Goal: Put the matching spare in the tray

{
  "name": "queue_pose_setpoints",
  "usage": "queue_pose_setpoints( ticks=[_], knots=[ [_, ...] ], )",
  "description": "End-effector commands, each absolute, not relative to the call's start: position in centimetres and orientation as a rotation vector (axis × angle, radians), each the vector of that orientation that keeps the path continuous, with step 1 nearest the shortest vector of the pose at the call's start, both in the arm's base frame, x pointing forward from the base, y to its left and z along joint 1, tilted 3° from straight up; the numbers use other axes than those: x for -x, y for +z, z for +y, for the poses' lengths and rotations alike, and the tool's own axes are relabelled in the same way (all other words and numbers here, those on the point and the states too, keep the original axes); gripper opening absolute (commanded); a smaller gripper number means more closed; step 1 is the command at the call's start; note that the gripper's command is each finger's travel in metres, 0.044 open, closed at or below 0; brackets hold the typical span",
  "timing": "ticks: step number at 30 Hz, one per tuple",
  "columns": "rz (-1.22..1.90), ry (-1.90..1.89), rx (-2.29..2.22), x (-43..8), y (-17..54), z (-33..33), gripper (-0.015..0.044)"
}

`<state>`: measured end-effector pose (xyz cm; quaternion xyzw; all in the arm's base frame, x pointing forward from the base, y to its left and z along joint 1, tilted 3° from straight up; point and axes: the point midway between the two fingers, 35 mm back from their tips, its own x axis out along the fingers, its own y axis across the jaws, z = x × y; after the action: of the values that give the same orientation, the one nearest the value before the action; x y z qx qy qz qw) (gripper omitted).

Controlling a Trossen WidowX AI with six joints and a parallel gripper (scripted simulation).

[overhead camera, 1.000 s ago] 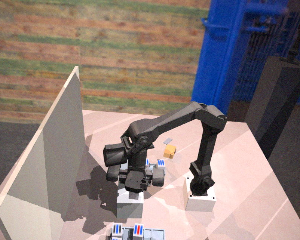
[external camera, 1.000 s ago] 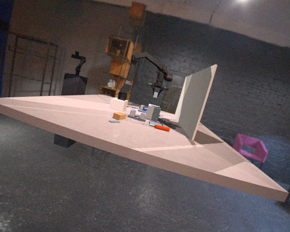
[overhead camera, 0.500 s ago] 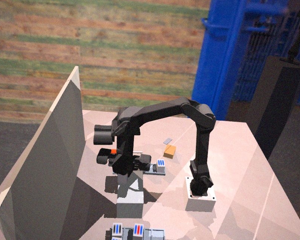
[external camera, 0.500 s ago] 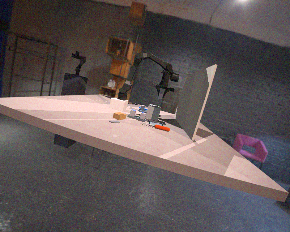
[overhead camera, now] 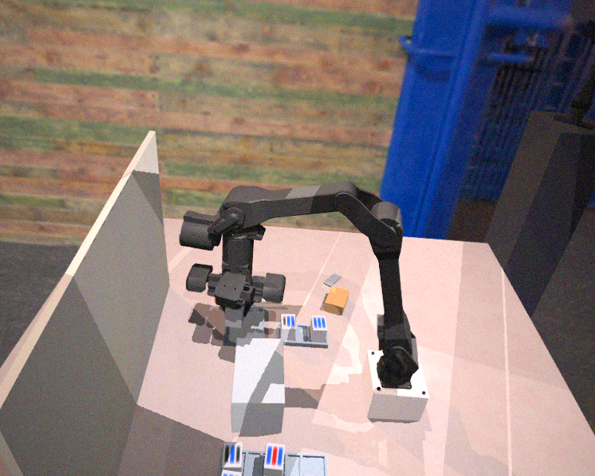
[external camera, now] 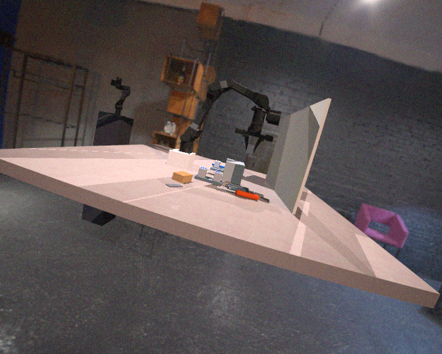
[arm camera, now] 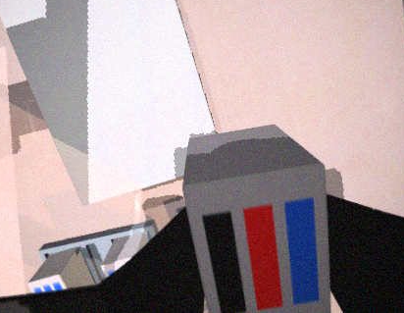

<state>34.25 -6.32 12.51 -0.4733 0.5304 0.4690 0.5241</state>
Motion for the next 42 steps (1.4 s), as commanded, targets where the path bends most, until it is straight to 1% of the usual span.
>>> queue_pose_setpoints(
  ticks=[1,17,42],
  knots=[
    [1.274,1.127,1.15,-34.5,12.6,-9.5,0.0],
    [1.284,1.154,1.183,-33.1,12.3,-20.0,0.0],
    [1.284,1.154,1.184,-33.3,10.5,-20.5,0.0]
  ],
)
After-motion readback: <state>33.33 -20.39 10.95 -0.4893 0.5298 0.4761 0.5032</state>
